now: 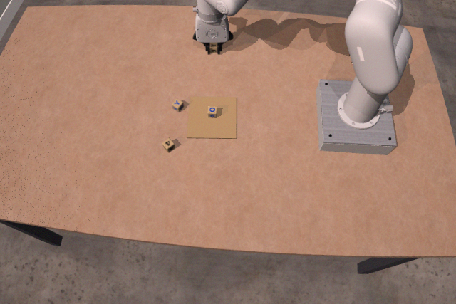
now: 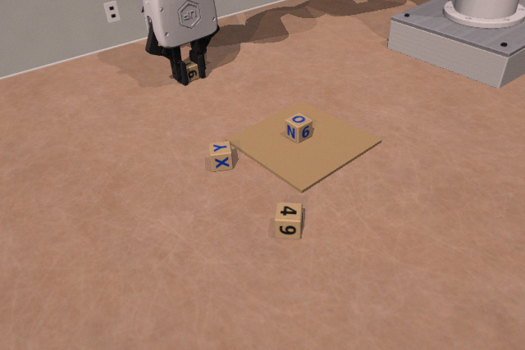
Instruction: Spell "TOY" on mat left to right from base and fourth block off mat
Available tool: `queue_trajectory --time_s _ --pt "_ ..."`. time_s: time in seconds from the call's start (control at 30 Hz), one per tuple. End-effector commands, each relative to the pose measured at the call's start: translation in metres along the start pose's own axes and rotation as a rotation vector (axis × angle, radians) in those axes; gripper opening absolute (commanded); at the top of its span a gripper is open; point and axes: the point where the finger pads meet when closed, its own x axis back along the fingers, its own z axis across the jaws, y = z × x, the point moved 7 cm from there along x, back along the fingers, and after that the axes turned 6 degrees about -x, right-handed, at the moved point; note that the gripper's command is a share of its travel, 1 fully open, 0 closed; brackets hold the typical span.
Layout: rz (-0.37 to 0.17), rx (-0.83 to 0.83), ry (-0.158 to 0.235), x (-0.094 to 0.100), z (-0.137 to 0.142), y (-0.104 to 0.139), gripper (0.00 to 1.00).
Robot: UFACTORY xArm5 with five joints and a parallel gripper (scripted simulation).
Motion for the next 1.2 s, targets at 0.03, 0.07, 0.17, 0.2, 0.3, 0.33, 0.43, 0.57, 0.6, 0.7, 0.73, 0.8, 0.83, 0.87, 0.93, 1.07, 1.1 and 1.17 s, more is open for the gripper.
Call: queue_trajectory --time_s 0.03,0.07,0.17,0.2,0.3,0.33,0.43,0.57,0.6,0.7,0.73,0.8,0.83,0.87,0.93,1.07,1.1,1.17 --pt "0.002 0.000 -0.004 0.007 -0.002 0.000 0.21" --pt "0.002 0.000 -0.004 0.011 -0.002 0.001 0.21" --pt "0.002 0.000 -0.004 0.028 -0.001 0.000 0.21" --pt "0.002 0.000 -0.004 0.035 -0.001 0.000 0.21" --pt "0.002 0.000 -0.004 0.058 -0.001 -0.001 0.21" --pt "0.002 0.000 -0.004 0.058 -0.001 -0.001 0.21" --pt "0.002 0.000 -0.004 0.073 0.000 -0.002 0.21" --pt "0.002 0.000 -0.004 0.094 0.000 -0.003 0.21" --pt "0.002 0.000 -0.004 0.097 0.000 -0.003 0.21" --pt "0.002 0.000 -0.004 0.101 0.000 -0.003 0.21" --pt "0.002 0.000 -0.004 0.101 0.000 -0.003 0.21" --pt "0.002 0.000 -0.004 0.101 0.000 -0.003 0.21" --pt "0.002 0.000 -0.004 0.101 0.000 -0.003 0.21" --pt "0.002 0.000 -0.004 0.101 0.000 -0.003 0.21" --pt "0.002 0.000 -0.004 0.101 0.000 -0.003 0.21" --pt "0.002 0.000 -0.004 0.101 -0.001 0.003 0.21" --pt "0.001 -0.001 -0.005 0.102 -0.003 0.016 0.21" --pt "-0.002 -0.003 -0.007 0.104 -0.009 0.061 0.21"
